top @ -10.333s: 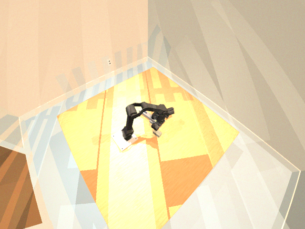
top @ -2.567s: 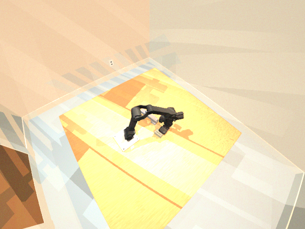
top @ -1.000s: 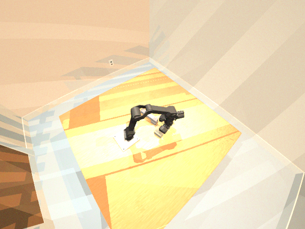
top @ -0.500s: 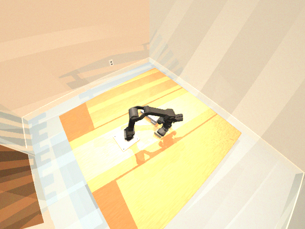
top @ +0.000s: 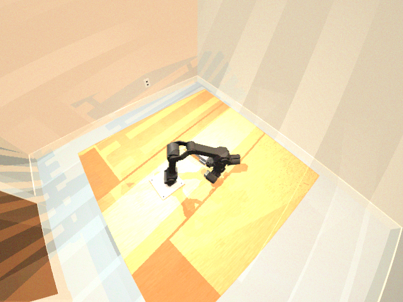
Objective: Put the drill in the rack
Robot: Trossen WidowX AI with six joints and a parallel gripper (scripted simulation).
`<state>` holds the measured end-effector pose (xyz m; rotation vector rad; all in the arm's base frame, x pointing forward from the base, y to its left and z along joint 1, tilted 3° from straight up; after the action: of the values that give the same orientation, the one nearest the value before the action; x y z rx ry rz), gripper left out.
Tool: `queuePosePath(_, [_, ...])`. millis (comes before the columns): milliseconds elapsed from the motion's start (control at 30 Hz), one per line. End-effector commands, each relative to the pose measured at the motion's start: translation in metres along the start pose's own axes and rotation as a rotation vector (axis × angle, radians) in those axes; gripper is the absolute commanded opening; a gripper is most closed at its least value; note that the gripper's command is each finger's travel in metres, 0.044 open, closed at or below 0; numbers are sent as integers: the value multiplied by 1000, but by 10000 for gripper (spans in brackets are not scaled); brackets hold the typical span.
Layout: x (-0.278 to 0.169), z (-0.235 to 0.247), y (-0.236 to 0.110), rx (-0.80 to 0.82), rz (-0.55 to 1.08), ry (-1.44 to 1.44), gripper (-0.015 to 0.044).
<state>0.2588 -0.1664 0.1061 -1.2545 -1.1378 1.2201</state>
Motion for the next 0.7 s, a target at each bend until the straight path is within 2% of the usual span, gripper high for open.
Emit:
queuePosePath(0, [-4,6,-2,-6,7,-2,0])
queuePosePath(400, [-15,20,-7,-5,8,-2,0])
queuePosePath(667, [-14,19,10,-5,8,-2,0])
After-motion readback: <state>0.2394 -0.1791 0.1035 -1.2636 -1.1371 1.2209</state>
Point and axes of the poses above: the point midway between the two fingers, 35 mm back from their tips, its own y axis out along the fingers, its own z axis across the jaws, x = y × z, the point moved 3 cm from there along -y, back along the fingers, and after that the axes turned 15 degrees about y, right-handed, at the moved point
